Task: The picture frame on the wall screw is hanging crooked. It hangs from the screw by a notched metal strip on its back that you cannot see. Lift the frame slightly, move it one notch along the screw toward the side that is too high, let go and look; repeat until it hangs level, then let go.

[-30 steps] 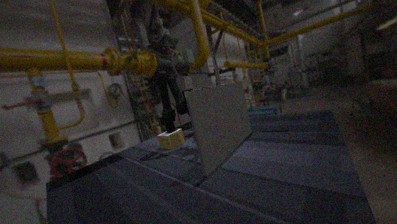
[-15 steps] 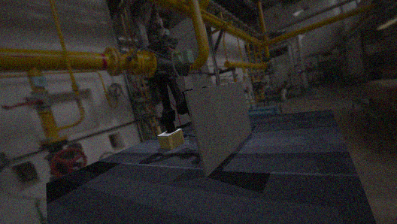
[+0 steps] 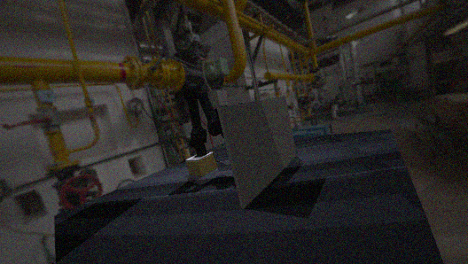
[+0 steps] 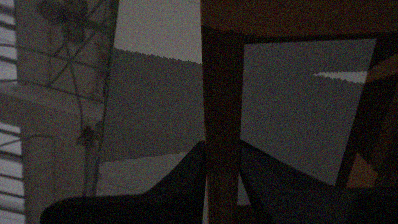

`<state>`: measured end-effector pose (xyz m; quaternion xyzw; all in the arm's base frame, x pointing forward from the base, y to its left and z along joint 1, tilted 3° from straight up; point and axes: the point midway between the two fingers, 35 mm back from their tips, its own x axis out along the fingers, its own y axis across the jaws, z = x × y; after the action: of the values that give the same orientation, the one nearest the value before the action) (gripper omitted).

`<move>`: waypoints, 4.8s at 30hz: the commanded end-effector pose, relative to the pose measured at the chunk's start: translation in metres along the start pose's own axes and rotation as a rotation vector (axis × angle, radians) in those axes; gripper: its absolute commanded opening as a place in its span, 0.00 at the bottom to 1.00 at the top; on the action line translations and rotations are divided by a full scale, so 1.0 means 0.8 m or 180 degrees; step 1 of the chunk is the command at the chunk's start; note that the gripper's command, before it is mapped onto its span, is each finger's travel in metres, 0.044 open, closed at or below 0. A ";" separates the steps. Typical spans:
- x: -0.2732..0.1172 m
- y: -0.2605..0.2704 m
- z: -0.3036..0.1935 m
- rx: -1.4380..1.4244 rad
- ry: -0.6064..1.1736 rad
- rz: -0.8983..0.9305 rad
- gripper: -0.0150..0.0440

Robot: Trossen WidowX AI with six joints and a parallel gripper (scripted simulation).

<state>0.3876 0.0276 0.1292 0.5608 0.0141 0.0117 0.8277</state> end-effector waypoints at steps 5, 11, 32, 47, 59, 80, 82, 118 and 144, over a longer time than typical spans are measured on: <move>0.000 -0.003 0.000 0.0010 0.0007 0.0018 0.25; 0.000 -0.005 0.000 0.0010 0.0007 0.0018 0.25; 0.000 -0.005 0.000 0.0018 0.0003 0.0018 0.25; 0.000 -0.006 0.000 0.0284 0.0004 0.0018 0.25; 0.000 -0.006 0.001 0.0551 0.0005 0.0017 0.25; 0.000 -0.006 0.001 0.0882 0.0006 0.0017 0.25; 0.000 -0.006 0.001 0.0918 0.0006 0.0017 0.25; -0.073 -0.011 0.000 0.0045 0.0012 0.0004 0.69; -0.171 0.064 -0.026 0.0008 -0.0063 -0.0101 0.69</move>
<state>0.2712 0.0613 0.1699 0.5705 0.0163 -0.0005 0.8212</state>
